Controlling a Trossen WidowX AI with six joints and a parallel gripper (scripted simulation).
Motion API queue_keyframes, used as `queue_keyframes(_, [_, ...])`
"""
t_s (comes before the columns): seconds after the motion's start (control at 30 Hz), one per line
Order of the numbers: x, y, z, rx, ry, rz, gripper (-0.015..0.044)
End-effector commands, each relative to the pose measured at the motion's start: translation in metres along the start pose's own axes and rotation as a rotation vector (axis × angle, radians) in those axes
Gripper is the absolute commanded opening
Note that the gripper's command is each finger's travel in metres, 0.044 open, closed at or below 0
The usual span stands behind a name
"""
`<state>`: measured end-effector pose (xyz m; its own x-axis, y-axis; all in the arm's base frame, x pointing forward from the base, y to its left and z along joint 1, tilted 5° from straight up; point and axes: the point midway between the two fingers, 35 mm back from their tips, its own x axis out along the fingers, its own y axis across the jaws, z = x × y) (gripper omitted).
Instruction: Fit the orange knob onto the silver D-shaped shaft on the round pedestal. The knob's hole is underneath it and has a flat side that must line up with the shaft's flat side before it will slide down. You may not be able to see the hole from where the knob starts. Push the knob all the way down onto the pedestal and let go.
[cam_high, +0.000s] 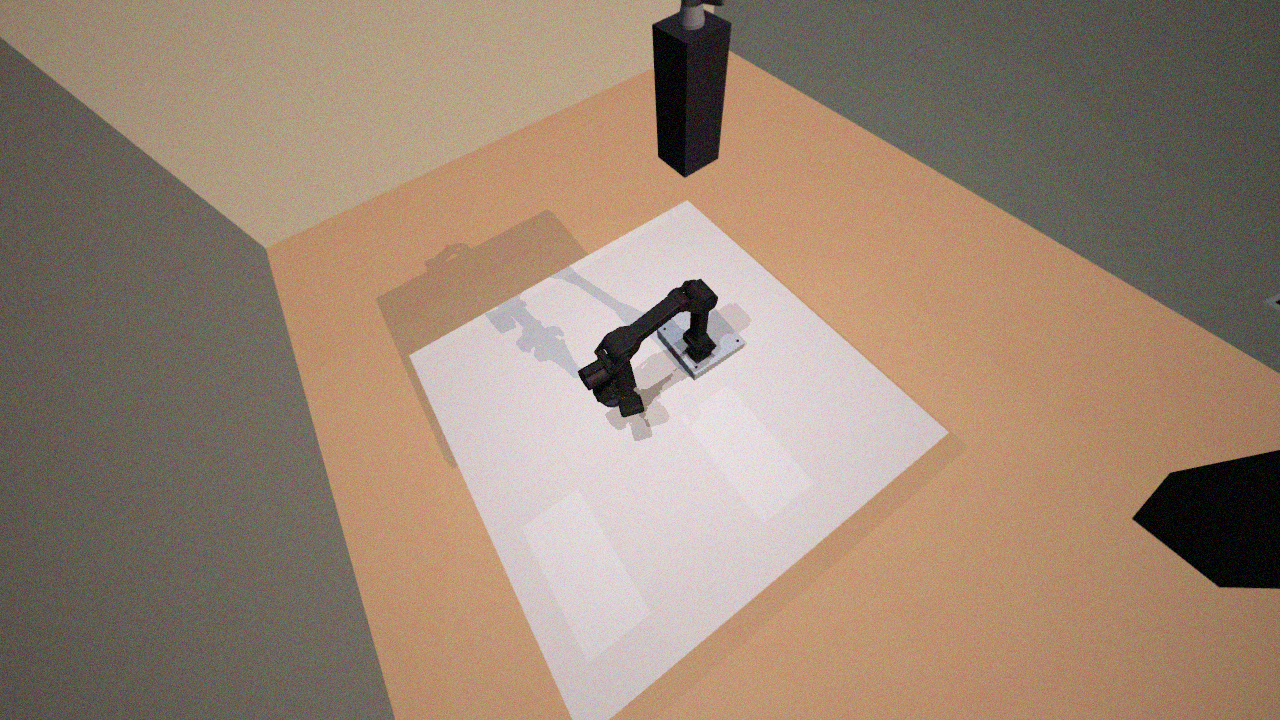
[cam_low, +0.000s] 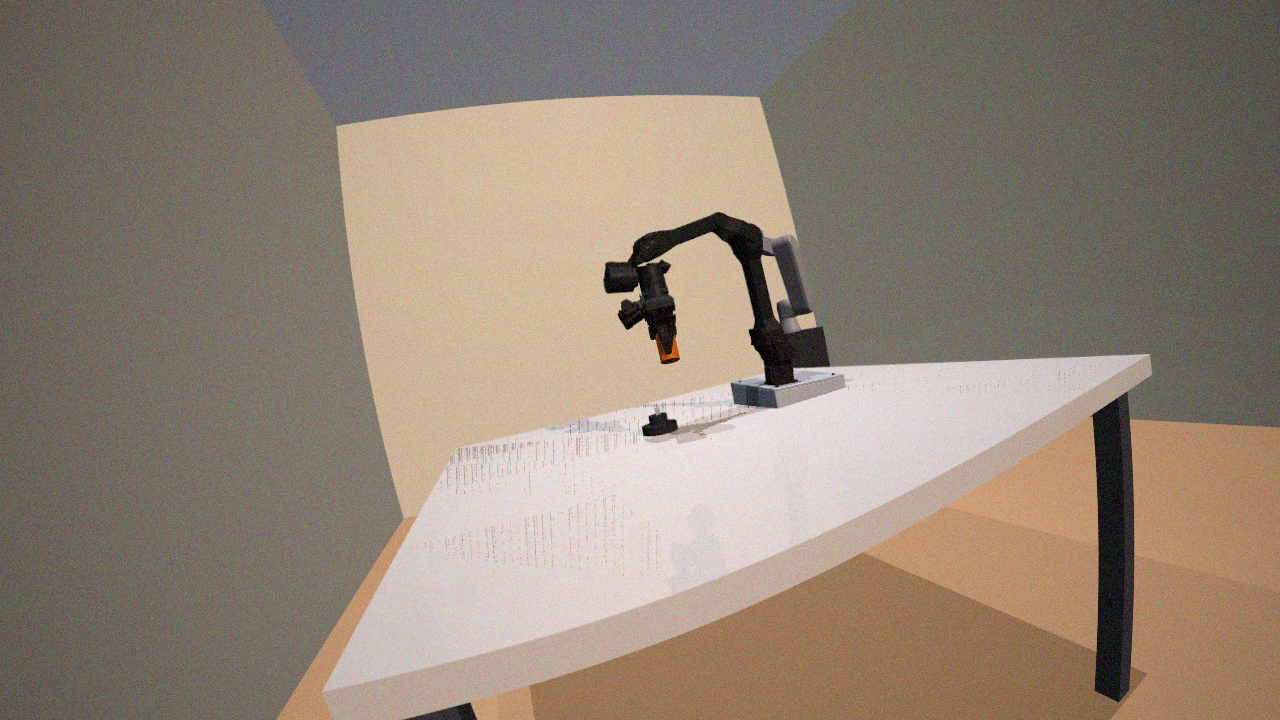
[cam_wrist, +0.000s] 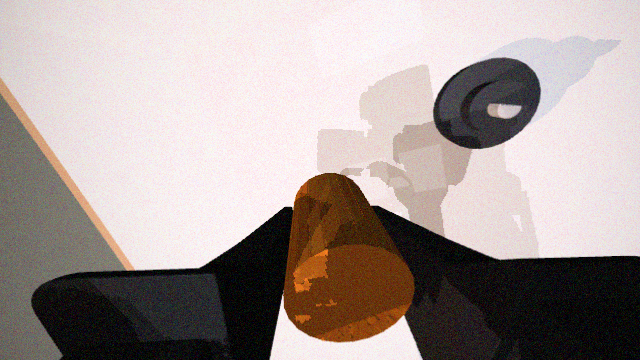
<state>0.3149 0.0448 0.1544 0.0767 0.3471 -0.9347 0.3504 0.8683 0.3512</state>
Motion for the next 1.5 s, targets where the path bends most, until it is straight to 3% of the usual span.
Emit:
queue_keyframes(0.0, [-0.009, 0.002, -0.006, -0.005, -0.003, 0.092, 0.0000])
queue_keyframes(0.83, [-0.059, 0.012, -0.042, -0.005, 0.000, 0.634, 0.0000])
queue_keyframes(1.47, [-0.059, 0.011, -0.043, -0.002, 0.001, 0.688, 0.0000])
